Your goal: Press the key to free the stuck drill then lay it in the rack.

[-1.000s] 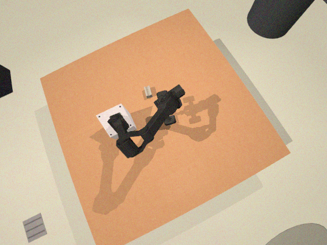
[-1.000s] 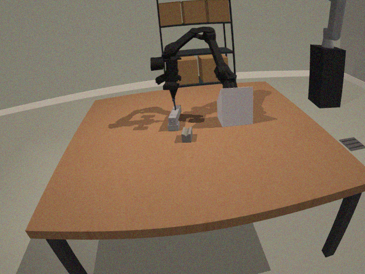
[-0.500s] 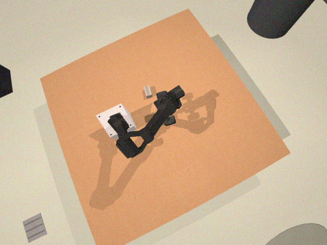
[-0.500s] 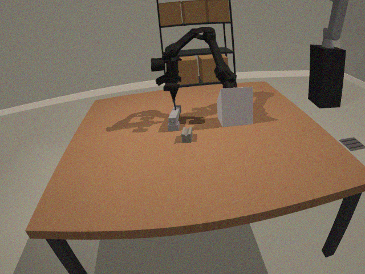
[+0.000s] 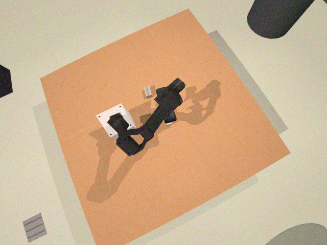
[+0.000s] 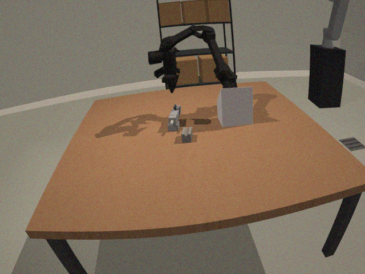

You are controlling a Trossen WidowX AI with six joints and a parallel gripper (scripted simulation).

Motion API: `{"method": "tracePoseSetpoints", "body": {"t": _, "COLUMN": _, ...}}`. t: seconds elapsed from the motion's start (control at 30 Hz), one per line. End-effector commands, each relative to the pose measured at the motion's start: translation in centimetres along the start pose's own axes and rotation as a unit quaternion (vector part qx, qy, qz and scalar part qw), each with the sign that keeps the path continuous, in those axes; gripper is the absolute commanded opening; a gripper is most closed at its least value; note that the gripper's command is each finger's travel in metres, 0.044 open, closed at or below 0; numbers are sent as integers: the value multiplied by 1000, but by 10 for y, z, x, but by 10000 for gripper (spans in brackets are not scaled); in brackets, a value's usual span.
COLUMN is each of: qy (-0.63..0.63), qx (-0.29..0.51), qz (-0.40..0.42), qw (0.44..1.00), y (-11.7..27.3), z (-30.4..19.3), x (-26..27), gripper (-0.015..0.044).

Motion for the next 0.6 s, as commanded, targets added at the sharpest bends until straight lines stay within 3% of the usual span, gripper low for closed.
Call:
{"method": "tracePoseSetpoints", "body": {"t": 0.0, "qy": -2, "qx": 4, "qz": -1, "qw": 1000, "y": 11, "z": 0, "x": 0, "gripper": 367}}
{"method": "tracePoseSetpoints", "body": {"t": 0.1, "qy": 82, "qx": 0, "qz": 1, "qw": 997, "y": -5, "z": 1, "x": 18, "gripper": 440}}
{"method": "tracePoseSetpoints", "body": {"t": 0.2, "qy": 248, "qx": 1, "qz": 2, "qw": 969, "y": -23, "z": -2, "x": 54, "gripper": 440}}
{"method": "tracePoseSetpoints", "body": {"t": 0.33, "qy": 454, "qx": 1, "qz": 4, "qw": 891, "y": -48, "z": -12, "x": 100, "gripper": 440}}
{"method": "tracePoseSetpoints", "body": {"t": 0.57, "qy": 621, "qx": 1, "qz": 4, "qw": 784, "y": -74, "z": -28, "x": 138, "gripper": 440}}
Point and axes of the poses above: the point midway between the two fingers, 35 mm back from their tips, its own y axis back along the fingers, its own x axis across the jaws, z = x × y, the point moved 1 cm from there along y, back along the fingers, and after that the axes turned 13 degrees about -y, right-handed, at the moved point
